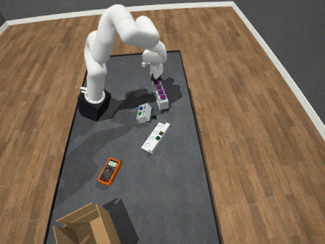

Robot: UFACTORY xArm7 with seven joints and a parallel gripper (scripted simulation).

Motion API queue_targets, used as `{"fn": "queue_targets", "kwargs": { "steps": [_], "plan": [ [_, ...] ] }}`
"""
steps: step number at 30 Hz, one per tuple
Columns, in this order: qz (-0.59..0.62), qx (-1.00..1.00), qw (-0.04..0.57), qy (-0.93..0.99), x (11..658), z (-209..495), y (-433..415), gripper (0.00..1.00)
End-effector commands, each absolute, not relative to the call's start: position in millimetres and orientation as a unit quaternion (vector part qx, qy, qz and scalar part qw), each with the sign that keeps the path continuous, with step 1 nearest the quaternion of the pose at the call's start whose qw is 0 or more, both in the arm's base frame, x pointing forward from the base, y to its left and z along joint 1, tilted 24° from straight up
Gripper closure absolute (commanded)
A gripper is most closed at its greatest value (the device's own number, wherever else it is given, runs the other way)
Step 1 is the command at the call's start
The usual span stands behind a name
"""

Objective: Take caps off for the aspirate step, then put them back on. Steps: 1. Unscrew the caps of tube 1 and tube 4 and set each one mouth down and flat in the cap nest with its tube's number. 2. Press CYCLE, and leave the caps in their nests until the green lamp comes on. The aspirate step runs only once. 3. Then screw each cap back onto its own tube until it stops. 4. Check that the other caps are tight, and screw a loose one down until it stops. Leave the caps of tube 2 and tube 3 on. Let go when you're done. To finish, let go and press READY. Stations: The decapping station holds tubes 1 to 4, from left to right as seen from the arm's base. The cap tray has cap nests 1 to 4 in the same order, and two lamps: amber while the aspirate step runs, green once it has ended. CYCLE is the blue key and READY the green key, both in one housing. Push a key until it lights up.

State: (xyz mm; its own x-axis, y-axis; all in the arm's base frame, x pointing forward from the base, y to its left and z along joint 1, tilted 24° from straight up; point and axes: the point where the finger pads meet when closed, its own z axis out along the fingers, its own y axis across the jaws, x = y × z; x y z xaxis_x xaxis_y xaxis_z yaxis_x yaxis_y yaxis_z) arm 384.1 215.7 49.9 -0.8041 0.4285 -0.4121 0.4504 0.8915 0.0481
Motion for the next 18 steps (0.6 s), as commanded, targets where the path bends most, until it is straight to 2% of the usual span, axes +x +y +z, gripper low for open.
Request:
{"fn": "queue_targets", "kwargs": {
  "steps": [1,8,11,18],
  "plan": [
    [-0.027,0.228,0.207,0.951,384.1,51.1,217.3,0.54],
    [-0.027,0.228,0.207,0.951,384.1,51.1,217.3,0.54],
    [-0.001,0.345,0.208,0.915,384.2,51.2,217.3,0.54],
    [0.029,0.475,0.206,0.855,384.2,51.1,217.3,0.54]
  ]
}}
